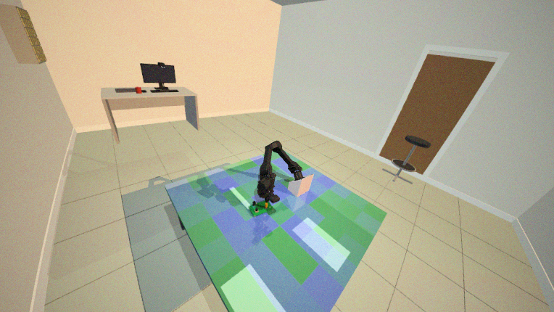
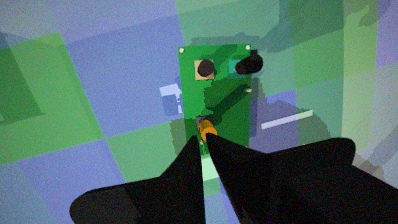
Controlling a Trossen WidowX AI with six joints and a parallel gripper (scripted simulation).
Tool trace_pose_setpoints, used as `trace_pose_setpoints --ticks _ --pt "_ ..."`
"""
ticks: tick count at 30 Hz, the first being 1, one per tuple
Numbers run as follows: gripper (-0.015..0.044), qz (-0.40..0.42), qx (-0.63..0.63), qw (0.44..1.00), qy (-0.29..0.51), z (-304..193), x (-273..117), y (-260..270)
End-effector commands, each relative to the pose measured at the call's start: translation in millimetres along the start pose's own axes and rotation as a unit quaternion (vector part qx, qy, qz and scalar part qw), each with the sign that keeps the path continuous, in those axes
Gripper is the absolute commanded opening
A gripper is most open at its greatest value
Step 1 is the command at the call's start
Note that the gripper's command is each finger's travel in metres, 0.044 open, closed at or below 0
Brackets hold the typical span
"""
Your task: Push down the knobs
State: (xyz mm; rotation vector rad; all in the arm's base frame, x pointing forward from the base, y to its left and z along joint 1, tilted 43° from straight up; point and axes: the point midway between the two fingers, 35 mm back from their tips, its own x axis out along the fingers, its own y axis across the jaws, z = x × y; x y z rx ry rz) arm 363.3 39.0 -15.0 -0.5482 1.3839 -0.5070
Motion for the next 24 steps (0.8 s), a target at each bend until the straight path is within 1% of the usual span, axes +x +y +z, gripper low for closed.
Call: trace_pose_setpoints --ticks 1,13,24 --pt "0.0000 0.002 -0.048 0.999 0.001 6.1 -1.9 -3.7" --pt "0.0000 -0.004 -0.248 0.969 0.010 25.3 -7.6 -19.8" --pt "0.0000 -0.006 -0.422 0.906 0.021 40.5 -12.4 -35.3"
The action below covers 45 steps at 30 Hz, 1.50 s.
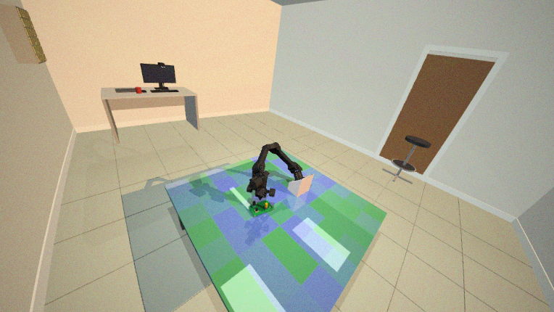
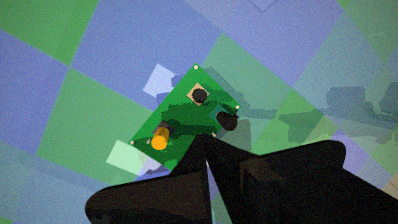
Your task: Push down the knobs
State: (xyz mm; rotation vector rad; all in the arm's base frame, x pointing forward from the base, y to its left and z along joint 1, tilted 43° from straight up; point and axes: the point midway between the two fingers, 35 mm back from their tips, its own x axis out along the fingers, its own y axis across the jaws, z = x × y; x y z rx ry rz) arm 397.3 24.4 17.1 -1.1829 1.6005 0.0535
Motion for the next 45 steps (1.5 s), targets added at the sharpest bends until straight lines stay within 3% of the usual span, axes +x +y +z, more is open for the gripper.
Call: trace_pose_setpoints --ticks 1,18,45 --pt "0.0000 -0.001 -0.057 0.998 0.004 -0.1 -1.5 -8.0" --pt "0.0000 0.006 -0.325 0.945 0.019 -5.0 -8.5 -39.3" --pt "0.0000 0.006 -0.328 0.944 0.020 -6.8 31.3 -39.9"
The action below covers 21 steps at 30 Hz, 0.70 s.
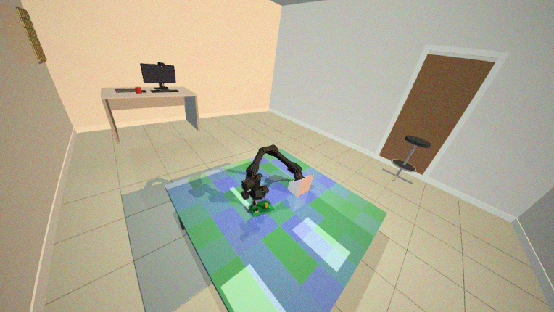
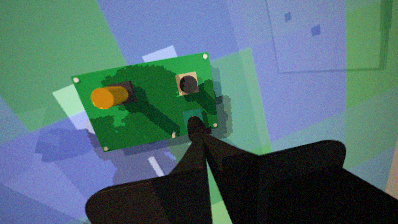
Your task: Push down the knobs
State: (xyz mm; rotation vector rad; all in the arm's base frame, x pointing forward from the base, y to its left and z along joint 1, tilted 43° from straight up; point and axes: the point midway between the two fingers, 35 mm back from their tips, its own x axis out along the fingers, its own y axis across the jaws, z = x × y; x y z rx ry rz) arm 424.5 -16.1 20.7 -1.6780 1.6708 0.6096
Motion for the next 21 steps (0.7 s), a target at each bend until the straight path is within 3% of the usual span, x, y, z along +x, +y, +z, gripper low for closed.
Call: trace_pose_setpoints --ticks 1,21 --pt "0.0000 0.002 -0.004 1.000 0.003 -0.3 6.2 1.8" --pt "0.0000 0.002 -0.004 1.000 0.003 -0.3 8.8 1.8"
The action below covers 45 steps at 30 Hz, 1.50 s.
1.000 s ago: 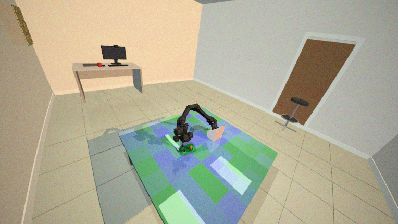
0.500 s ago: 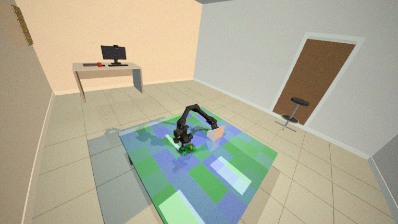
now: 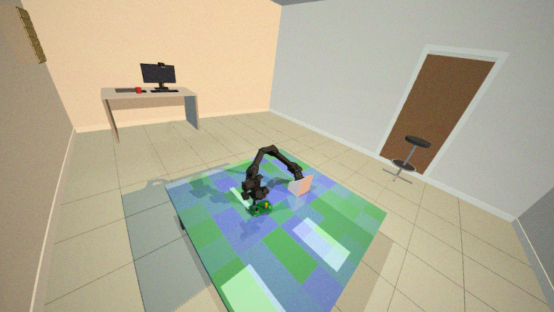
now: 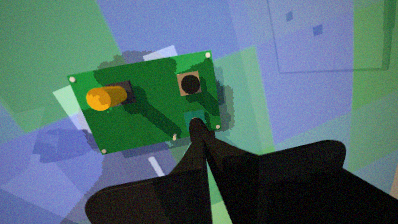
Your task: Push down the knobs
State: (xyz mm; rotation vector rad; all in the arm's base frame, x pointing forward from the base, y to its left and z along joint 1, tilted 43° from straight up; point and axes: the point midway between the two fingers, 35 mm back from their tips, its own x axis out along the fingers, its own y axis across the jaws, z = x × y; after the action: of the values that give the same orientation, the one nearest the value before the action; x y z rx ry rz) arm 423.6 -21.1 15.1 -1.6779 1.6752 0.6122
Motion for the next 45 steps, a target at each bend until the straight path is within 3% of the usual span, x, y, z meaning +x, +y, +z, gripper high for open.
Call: trace_pose_setpoints --ticks 1,45 --pt "0.0000 0.000 -0.003 1.000 0.002 -0.2 1.6 0.4" --pt "0.0000 0.000 -0.003 1.000 0.002 -0.3 7.0 0.4"
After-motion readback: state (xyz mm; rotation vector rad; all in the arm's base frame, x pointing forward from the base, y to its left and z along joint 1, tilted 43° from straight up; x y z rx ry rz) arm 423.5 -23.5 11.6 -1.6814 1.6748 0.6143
